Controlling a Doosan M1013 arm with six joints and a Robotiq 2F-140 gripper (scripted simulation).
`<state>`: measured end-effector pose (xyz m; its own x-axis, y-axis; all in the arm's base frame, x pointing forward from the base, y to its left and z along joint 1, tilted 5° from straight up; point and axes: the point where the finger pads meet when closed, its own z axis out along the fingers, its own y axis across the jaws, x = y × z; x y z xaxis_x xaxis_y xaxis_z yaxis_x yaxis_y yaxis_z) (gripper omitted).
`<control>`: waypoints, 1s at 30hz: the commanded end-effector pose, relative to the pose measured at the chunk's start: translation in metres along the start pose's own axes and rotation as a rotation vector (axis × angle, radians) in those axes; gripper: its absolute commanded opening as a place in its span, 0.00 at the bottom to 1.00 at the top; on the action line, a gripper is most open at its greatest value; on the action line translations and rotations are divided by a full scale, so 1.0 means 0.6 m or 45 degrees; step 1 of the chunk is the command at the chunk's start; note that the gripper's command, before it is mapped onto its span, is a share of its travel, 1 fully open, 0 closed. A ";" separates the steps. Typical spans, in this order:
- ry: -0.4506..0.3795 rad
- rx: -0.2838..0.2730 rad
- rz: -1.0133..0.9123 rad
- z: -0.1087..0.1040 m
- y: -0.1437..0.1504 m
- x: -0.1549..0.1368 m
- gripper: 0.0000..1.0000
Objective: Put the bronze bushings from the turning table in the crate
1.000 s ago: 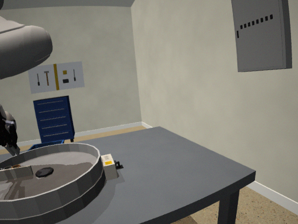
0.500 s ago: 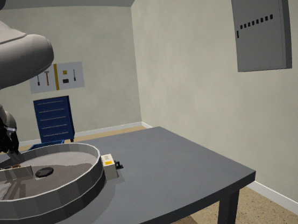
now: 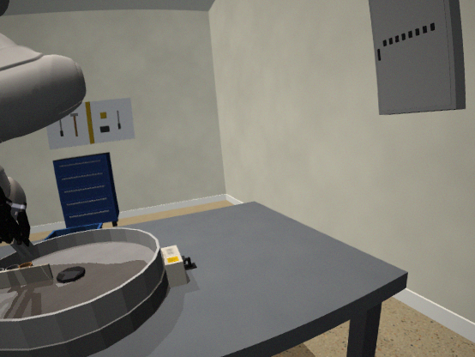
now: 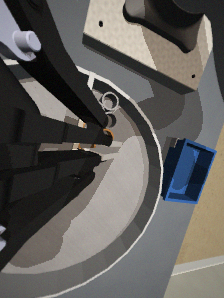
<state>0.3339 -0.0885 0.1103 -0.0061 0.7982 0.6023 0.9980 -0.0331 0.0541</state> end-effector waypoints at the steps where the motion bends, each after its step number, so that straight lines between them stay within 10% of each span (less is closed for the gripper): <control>1: 0.000 0.000 0.000 0.000 0.000 0.000 0.06; 30: 0.000 0.000 0.000 0.020 0.000 -0.016 0.06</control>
